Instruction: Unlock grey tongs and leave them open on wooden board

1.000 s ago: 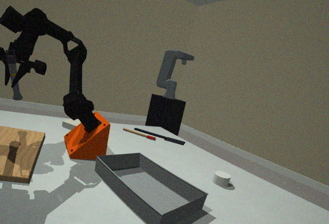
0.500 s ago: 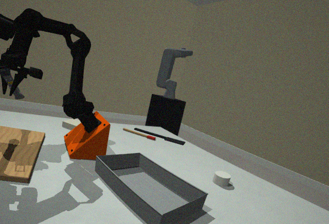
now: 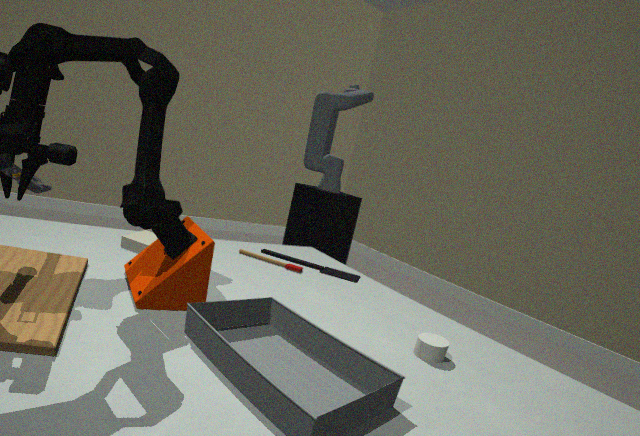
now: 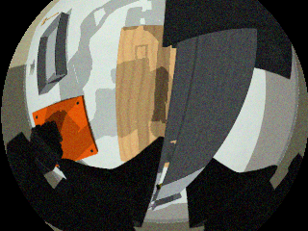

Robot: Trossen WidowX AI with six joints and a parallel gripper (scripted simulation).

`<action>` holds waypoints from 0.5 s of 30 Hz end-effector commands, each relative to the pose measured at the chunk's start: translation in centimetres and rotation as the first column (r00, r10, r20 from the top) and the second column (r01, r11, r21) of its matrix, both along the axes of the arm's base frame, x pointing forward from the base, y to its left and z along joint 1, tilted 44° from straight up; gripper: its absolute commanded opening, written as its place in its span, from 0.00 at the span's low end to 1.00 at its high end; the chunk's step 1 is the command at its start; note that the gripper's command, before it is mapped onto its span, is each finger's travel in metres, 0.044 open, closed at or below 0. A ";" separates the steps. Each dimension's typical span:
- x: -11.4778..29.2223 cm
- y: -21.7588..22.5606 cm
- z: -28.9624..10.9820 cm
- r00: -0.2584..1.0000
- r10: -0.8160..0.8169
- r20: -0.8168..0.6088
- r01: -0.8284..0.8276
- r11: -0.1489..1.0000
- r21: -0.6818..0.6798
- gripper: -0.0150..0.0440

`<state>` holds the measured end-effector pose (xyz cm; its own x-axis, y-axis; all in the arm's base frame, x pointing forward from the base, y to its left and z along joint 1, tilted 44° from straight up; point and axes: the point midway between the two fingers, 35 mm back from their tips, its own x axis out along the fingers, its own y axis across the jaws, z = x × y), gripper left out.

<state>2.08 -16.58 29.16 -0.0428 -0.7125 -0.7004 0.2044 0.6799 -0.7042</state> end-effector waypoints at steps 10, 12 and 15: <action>0.0 -0.7 -0.5 1.000 -0.004 -0.003 0.004 1.000 0.009 0.00; 0.1 -0.9 -0.6 1.000 -0.004 -0.003 0.004 1.000 0.009 0.00; 0.2 -1.3 -0.9 1.000 -0.004 -0.003 0.004 1.000 0.010 0.00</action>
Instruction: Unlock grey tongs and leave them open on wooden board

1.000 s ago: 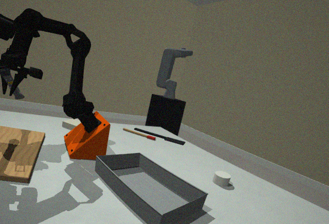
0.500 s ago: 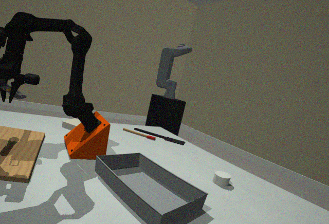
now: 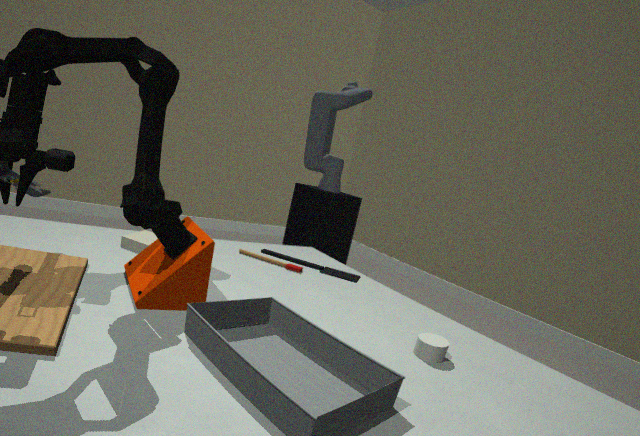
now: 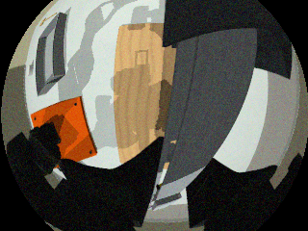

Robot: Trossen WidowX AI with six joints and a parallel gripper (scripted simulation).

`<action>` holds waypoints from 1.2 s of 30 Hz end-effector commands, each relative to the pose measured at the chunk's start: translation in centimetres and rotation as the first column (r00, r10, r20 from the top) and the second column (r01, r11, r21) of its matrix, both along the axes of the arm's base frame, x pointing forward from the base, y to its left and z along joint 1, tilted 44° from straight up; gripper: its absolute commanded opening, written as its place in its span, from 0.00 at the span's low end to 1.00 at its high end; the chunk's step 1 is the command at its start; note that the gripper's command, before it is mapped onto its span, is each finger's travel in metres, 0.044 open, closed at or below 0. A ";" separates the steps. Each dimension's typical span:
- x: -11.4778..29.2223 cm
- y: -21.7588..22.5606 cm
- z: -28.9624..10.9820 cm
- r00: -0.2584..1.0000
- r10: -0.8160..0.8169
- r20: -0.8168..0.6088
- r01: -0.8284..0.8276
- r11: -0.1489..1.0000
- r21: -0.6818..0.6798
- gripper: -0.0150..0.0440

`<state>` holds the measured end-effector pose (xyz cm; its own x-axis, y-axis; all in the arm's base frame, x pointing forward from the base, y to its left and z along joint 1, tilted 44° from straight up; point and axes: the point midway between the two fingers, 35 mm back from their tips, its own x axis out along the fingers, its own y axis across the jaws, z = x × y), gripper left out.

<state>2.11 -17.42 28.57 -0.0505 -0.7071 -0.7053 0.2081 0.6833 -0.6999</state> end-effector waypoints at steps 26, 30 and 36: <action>0.3 -3.7 -3.1 1.000 0.004 -0.001 -0.004 1.000 0.003 0.00; 0.3 -4.2 -3.6 1.000 0.004 -0.002 -0.004 1.000 0.003 0.00; 0.2 -4.8 -4.3 1.000 0.004 -0.002 -0.004 1.000 0.003 0.00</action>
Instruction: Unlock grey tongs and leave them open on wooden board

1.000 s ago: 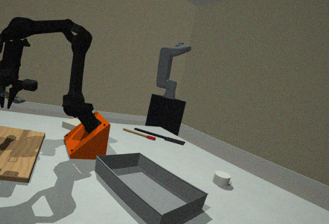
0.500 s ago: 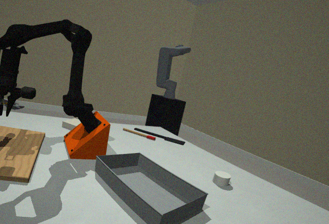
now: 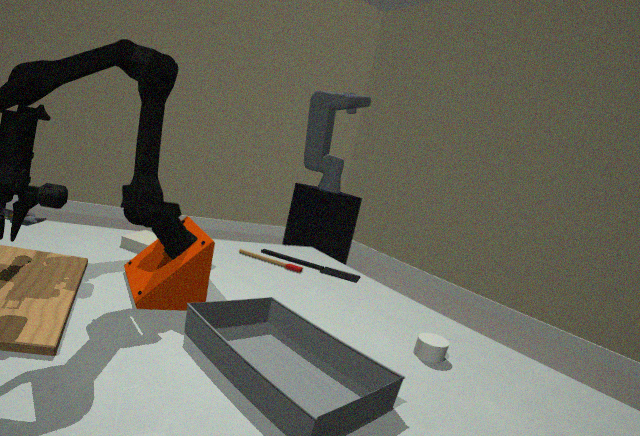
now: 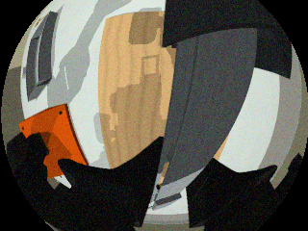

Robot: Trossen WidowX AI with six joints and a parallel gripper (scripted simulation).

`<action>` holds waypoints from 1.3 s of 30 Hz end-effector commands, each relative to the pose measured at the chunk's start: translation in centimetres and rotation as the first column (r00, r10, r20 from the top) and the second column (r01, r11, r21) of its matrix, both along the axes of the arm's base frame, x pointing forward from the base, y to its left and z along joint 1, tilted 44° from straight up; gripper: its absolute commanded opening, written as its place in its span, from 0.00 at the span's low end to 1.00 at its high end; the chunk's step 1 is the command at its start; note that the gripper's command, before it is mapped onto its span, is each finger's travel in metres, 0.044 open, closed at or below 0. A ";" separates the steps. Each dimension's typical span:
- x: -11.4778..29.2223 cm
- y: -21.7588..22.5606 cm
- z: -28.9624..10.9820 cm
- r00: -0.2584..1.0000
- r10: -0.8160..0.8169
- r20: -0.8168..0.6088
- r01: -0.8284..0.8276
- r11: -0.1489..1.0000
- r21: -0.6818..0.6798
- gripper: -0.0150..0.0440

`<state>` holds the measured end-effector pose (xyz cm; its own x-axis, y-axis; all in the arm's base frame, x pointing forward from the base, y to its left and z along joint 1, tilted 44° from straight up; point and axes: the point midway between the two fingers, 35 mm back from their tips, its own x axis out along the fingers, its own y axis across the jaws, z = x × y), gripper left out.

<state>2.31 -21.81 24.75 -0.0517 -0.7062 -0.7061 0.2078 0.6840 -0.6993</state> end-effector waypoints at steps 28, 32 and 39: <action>-0.8 -3.0 -3.7 1.000 0.005 -0.004 -0.005 1.000 -0.003 0.00; -0.8 -3.0 -3.7 1.000 0.005 -0.004 -0.005 1.000 -0.003 0.00; -0.8 -2.9 -3.7 1.000 0.000 -0.004 0.000 1.000 -0.002 0.27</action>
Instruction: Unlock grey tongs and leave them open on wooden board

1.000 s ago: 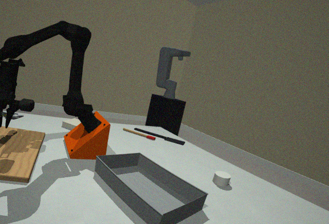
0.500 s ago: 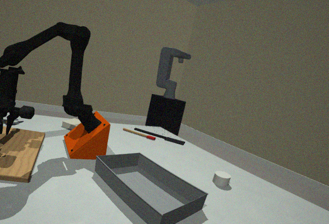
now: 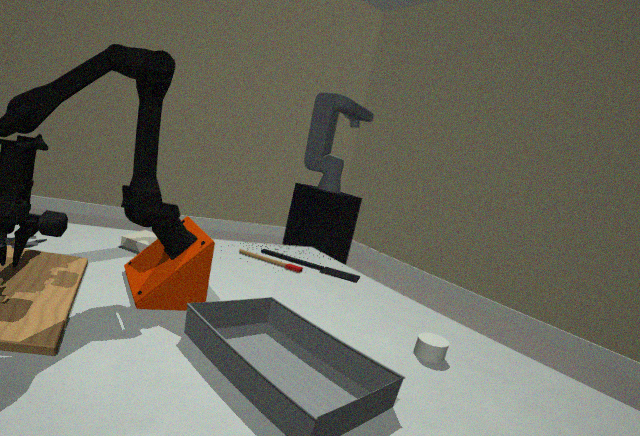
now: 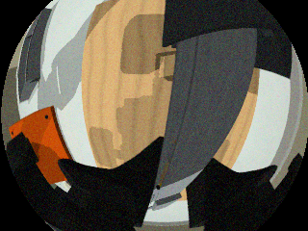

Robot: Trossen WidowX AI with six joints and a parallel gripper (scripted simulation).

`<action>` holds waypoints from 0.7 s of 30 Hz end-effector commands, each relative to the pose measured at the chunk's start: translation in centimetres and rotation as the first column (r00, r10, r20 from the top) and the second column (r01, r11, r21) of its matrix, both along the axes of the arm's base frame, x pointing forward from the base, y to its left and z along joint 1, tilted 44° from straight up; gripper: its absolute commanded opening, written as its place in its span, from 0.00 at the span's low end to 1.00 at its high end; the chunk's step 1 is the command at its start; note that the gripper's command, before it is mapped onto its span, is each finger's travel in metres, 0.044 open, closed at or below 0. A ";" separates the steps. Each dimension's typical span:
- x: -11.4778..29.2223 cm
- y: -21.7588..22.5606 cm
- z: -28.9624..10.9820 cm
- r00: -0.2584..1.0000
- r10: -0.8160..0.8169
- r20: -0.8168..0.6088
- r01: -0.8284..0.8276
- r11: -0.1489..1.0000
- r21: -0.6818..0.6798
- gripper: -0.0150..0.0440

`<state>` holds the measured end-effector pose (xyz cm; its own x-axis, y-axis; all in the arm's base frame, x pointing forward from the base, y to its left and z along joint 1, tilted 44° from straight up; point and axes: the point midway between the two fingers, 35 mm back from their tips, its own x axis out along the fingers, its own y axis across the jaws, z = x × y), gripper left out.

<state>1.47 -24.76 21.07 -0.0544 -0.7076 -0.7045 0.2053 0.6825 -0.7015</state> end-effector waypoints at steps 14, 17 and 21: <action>0.0 0.0 0.0 1.000 0.000 0.000 0.000 1.000 0.000 0.89; 0.0 0.0 0.0 1.000 0.000 0.000 0.000 1.000 0.000 1.00; 0.1 0.0 0.1 1.000 0.000 0.002 0.000 1.000 0.002 1.00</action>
